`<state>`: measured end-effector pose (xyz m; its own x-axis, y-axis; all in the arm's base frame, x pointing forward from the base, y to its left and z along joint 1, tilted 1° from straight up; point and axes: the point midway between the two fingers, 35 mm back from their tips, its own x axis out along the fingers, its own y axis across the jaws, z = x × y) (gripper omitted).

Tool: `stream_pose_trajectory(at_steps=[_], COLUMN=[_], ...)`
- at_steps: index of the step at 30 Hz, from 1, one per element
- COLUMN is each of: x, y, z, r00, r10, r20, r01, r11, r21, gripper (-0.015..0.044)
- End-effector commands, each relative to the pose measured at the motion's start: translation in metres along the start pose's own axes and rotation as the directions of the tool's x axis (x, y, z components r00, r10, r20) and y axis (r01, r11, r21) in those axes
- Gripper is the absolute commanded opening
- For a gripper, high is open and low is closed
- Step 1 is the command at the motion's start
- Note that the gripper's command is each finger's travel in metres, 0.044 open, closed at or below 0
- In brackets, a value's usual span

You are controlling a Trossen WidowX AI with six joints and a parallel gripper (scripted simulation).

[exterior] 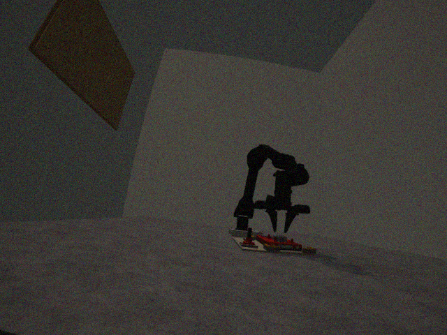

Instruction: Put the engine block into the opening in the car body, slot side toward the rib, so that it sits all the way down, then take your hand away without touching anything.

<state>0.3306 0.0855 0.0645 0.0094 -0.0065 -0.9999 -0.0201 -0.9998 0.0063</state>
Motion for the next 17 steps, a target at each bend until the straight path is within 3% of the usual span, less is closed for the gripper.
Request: stream_pose_trajectory(at_steps=[1, 4, 17], x=[-0.0014, -0.0014, -0.0014], y=[-0.0003, -0.0003, -0.0003], z=[0.0000, 0.0000, 0.0000], r00=[1.000, 1.000, 1.000], r10=[-0.004, -0.004, -0.004], r20=[-0.002, -0.002, -0.002], r01=[0.004, 0.004, 0.004], r11=[1.000, 1.000, 1.000], r21=[-0.005, -0.005, -0.005], gripper=[0.0072, 0.0000, 0.0000])
